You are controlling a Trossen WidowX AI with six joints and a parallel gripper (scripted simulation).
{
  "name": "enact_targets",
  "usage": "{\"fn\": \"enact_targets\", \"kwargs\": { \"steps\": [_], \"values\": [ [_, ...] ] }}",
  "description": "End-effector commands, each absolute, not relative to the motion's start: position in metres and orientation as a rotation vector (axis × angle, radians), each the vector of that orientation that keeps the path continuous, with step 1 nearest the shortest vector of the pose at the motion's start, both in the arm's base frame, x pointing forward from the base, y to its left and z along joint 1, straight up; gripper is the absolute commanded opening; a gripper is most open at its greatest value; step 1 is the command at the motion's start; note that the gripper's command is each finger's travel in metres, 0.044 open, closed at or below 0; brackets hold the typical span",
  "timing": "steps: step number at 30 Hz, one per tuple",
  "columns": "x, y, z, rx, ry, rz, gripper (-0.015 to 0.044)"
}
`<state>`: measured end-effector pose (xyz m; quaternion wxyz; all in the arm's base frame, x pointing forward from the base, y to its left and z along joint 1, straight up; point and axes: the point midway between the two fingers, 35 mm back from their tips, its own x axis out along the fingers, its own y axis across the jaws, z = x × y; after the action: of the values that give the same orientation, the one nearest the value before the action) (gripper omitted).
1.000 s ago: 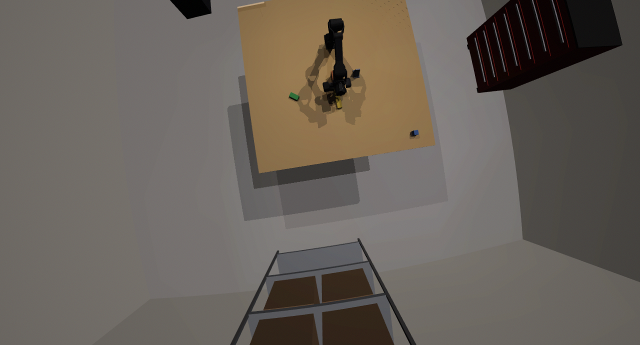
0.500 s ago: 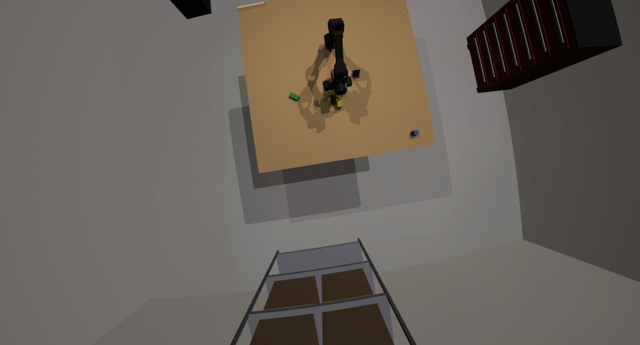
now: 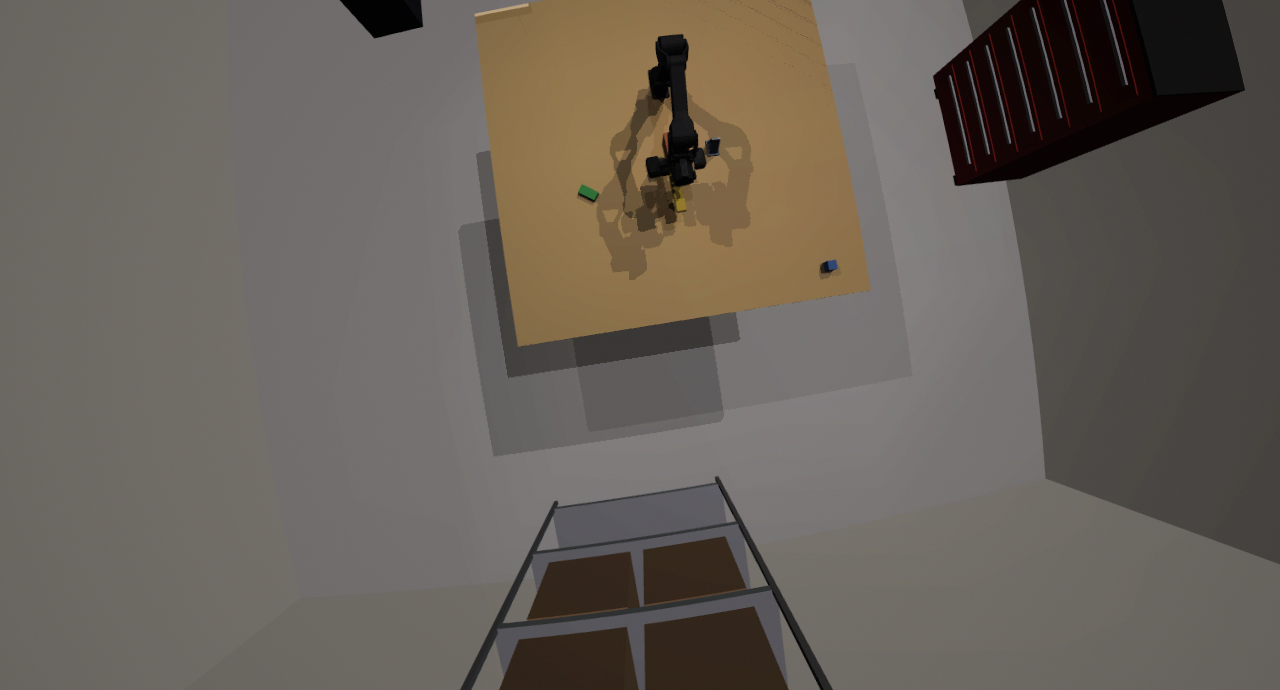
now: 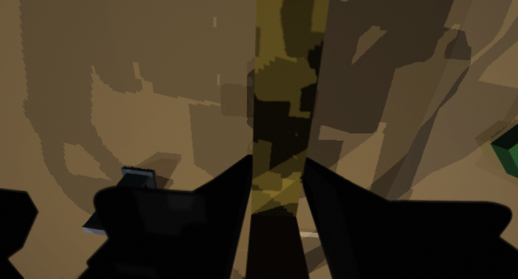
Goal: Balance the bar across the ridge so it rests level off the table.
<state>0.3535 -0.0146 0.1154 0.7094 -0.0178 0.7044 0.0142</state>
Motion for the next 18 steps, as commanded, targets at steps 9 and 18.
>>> {"fn": "enact_targets", "kwargs": {
  "steps": [9, 18],
  "values": [
    [0.351, -0.014, 0.155, -0.041, 1.536, 0.036, 0.0],
    [0.348, -0.014, 0.169, -0.041, 1.536, 0.037, 0.0]
  ]
}}
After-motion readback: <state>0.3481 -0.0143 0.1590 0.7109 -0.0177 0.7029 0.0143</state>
